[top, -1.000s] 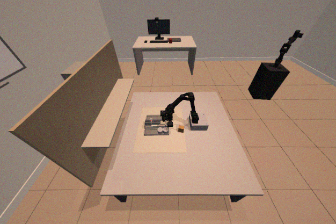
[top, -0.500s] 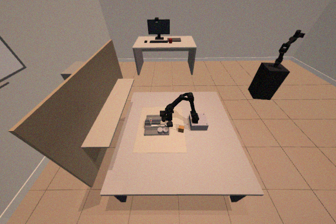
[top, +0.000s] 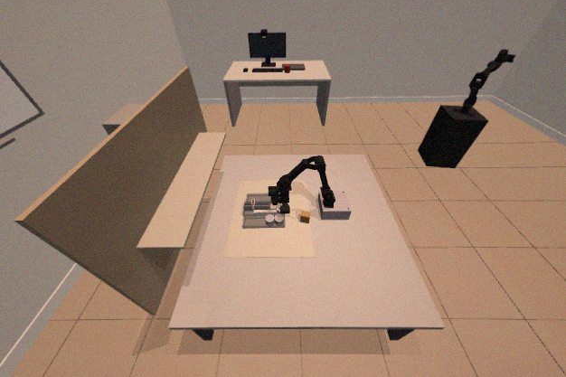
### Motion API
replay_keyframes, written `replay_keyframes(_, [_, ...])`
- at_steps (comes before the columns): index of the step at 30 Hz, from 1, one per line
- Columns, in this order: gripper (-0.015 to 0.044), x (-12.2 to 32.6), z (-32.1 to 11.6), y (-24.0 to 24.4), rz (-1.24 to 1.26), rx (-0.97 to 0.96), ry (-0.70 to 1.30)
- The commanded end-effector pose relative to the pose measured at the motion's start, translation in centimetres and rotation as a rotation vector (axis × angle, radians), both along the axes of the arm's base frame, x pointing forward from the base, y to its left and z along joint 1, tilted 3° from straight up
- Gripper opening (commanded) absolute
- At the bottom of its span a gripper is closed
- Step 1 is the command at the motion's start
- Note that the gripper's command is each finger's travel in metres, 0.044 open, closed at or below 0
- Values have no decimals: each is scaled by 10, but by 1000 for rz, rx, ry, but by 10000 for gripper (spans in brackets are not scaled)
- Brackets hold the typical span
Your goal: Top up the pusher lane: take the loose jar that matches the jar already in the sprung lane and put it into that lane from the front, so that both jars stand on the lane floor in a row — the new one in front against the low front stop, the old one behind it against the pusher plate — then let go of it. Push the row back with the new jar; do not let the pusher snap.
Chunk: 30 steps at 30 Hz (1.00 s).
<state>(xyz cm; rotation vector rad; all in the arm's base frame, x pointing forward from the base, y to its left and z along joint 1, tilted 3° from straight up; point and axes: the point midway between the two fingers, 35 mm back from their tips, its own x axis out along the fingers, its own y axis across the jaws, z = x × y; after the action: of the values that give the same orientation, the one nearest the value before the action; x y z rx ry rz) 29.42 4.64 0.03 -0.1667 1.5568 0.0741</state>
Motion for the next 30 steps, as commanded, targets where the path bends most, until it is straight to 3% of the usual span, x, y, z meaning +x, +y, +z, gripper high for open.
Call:
replay_keyframes(1, [0,11,2,2,5,4,-24])
replay_keyframes(30, [0,25,4,4,5,4,-25])
